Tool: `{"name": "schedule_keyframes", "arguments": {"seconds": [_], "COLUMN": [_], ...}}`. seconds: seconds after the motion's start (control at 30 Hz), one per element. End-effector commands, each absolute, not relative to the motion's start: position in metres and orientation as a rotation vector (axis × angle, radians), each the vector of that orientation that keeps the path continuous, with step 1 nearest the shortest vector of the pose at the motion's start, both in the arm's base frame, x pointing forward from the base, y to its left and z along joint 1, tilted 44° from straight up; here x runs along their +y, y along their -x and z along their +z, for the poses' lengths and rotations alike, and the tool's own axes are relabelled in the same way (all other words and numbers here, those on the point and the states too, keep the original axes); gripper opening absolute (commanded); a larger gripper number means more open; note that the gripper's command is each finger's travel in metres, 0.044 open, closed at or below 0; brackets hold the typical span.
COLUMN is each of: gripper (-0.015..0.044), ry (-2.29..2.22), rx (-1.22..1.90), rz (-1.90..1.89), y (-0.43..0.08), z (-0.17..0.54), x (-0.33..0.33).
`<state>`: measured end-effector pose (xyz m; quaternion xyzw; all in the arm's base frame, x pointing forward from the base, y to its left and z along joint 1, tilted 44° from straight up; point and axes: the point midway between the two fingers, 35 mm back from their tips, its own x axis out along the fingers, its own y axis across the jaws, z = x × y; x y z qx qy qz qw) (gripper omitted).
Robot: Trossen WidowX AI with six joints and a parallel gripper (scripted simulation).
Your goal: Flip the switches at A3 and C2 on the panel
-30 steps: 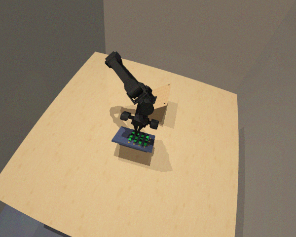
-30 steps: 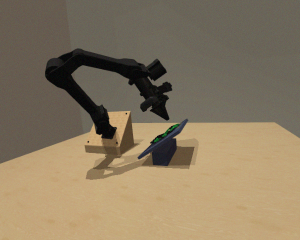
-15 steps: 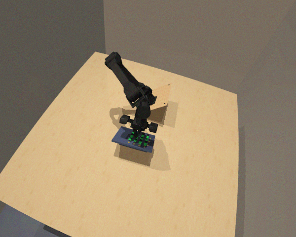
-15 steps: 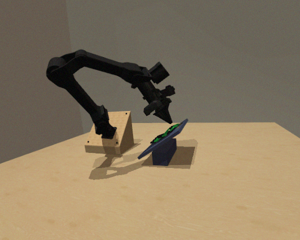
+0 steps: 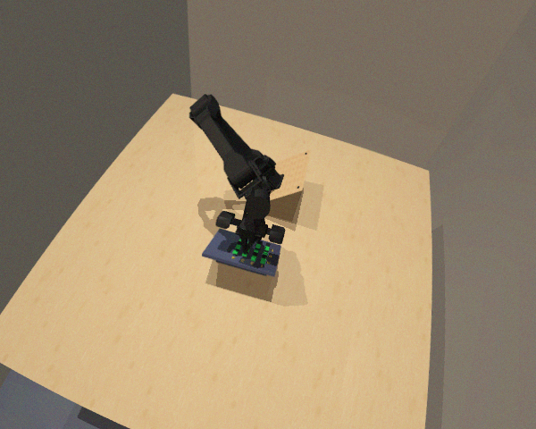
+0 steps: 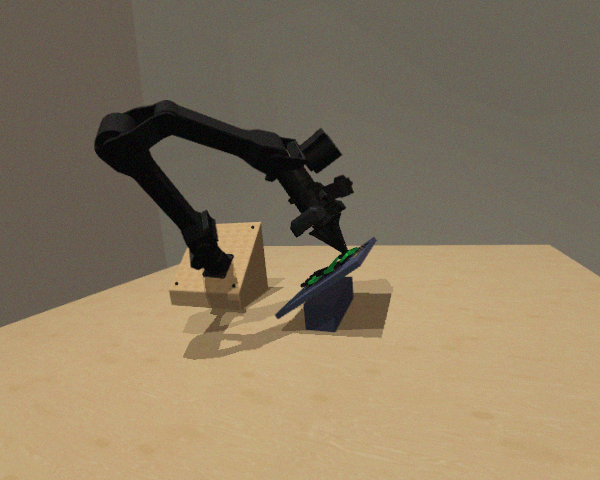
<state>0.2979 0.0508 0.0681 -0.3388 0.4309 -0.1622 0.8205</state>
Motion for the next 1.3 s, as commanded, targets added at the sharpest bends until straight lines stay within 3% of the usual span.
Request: {"name": "schedule_keyframes", "arguments": {"seconds": [0.0, 1.27], "gripper": [0.0000, 0.0000], "ry": [0.722, 0.722], "rx": [0.919, 0.919], "rz": [-0.341, -0.341], "y": [-0.2981, -0.3004], "z": [0.0673, 0.0651], "x": [0.0511, 0.0489]}}
